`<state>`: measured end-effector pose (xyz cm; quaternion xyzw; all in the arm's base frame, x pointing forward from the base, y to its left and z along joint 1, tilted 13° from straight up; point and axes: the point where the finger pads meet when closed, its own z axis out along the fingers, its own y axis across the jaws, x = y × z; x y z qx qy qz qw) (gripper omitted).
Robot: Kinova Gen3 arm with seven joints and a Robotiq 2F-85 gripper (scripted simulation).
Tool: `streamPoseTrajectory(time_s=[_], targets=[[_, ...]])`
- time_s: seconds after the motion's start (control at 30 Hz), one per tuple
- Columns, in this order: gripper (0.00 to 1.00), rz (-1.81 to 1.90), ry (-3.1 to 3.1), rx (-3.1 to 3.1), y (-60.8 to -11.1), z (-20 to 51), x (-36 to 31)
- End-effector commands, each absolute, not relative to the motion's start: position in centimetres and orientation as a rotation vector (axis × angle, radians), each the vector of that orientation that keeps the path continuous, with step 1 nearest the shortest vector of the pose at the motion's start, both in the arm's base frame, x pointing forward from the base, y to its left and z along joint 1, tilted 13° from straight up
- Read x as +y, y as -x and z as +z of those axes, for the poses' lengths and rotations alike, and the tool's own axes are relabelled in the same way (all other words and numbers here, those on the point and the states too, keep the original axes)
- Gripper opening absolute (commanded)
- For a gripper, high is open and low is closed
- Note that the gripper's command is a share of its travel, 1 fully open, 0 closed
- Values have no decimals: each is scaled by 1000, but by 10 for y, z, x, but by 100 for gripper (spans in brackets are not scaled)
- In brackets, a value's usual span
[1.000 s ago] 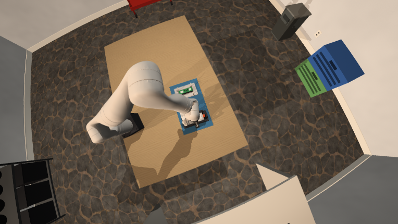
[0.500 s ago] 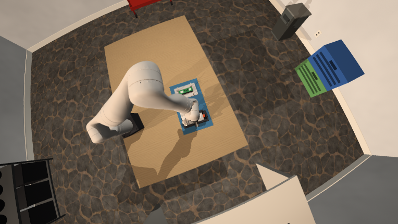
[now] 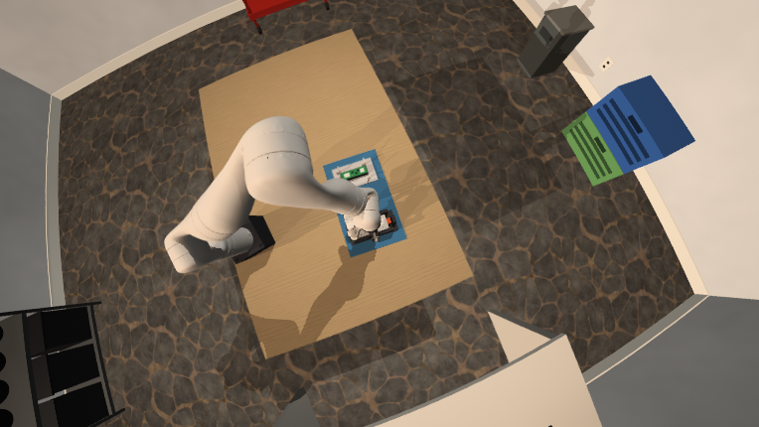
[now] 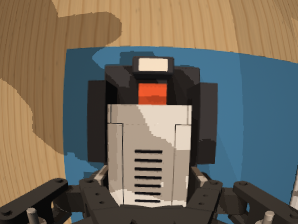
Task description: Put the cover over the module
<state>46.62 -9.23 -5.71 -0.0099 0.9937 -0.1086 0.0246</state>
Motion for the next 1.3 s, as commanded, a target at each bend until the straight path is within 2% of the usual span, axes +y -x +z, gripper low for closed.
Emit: streamPoseTrajectory(time_s=[0.0, 0.13, 0.17, 1.27], targets=[[70, -335, 31, 3072, -467, -56, -92], [70, -335, 31, 3072, -467, -56, -92], [0, -335, 31, 3072, -467, -56, -92], [0, -337, 30, 3071, -467, -56, -93]])
